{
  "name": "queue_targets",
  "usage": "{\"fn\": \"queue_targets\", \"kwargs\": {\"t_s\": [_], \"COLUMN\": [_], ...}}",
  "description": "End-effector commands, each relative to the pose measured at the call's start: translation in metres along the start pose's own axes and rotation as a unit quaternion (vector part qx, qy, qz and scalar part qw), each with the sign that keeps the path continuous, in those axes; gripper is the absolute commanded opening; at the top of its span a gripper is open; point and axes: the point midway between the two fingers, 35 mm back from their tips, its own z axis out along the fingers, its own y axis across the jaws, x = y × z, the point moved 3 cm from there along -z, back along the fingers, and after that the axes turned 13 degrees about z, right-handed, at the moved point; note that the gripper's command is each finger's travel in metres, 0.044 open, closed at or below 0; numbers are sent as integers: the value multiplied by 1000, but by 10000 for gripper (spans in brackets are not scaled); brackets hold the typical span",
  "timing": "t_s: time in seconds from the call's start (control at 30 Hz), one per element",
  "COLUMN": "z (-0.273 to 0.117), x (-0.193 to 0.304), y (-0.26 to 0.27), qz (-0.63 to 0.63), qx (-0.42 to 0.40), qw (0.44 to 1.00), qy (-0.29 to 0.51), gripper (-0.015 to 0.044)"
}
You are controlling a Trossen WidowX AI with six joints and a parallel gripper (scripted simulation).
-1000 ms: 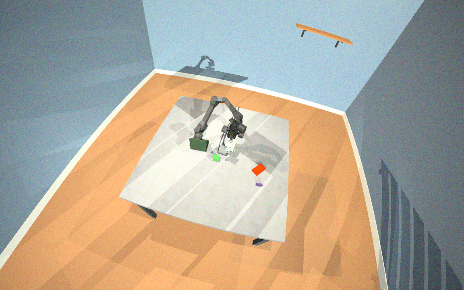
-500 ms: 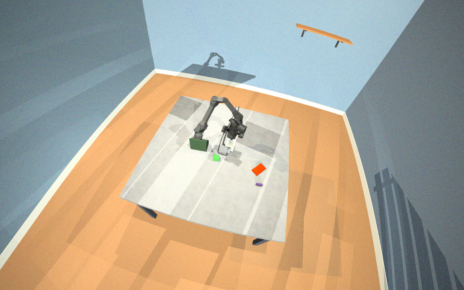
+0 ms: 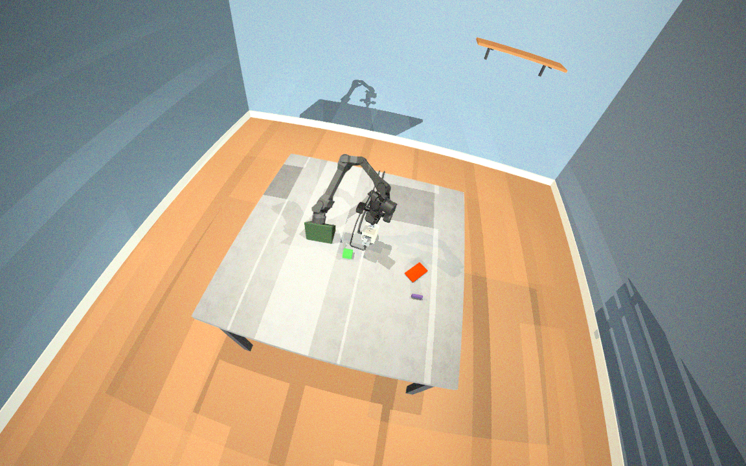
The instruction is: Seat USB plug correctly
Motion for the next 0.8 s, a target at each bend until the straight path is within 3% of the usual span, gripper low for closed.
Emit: {"fn": "queue_targets", "kwargs": {"t_s": [0.0, 0.77], "z": [0, 3], "x": [1, 0], "y": [0, 0], "qz": [2, 2], "qx": [-1, -1], "qw": [1000, 1000], "qy": [3, 3], "gripper": [0, 0]}}
